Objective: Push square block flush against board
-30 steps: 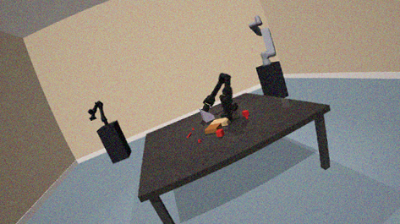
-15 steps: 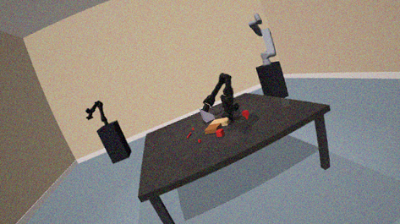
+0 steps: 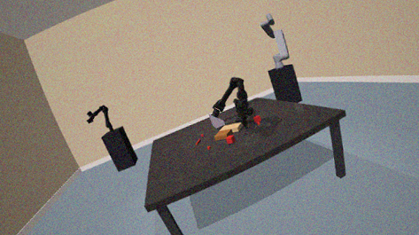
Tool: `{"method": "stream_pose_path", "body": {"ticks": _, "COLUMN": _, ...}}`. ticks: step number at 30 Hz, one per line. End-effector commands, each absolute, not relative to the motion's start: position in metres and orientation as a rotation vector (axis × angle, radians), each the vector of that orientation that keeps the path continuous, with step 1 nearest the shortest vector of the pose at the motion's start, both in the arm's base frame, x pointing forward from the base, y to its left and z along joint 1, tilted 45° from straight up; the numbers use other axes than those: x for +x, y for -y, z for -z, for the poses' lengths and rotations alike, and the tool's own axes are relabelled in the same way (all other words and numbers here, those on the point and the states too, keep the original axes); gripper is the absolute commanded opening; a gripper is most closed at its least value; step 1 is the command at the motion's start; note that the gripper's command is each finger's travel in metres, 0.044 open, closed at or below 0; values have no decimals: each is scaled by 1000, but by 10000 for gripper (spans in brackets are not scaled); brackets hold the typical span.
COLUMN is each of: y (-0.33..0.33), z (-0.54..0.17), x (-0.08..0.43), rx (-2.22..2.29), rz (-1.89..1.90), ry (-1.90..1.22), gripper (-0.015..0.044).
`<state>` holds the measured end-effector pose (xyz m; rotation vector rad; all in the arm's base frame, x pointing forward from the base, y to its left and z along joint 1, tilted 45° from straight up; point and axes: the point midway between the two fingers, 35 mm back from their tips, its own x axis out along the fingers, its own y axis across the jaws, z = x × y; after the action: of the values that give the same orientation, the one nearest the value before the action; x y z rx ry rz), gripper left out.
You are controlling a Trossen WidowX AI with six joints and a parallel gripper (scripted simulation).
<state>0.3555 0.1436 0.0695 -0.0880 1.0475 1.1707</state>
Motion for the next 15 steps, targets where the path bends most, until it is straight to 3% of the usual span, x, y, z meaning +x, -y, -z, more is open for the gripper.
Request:
{"method": "stream_pose_path", "body": {"ticks": 1, "y": -148, "z": -73, "x": 361, "rx": -89, "rz": -1169, "ry": -1049, "gripper": 0}}
{"method": "stream_pose_path", "body": {"ticks": 15, "y": -110, "z": -113, "x": 360, "rx": -91, "rz": -1168, "ry": -1050, "gripper": 0}}
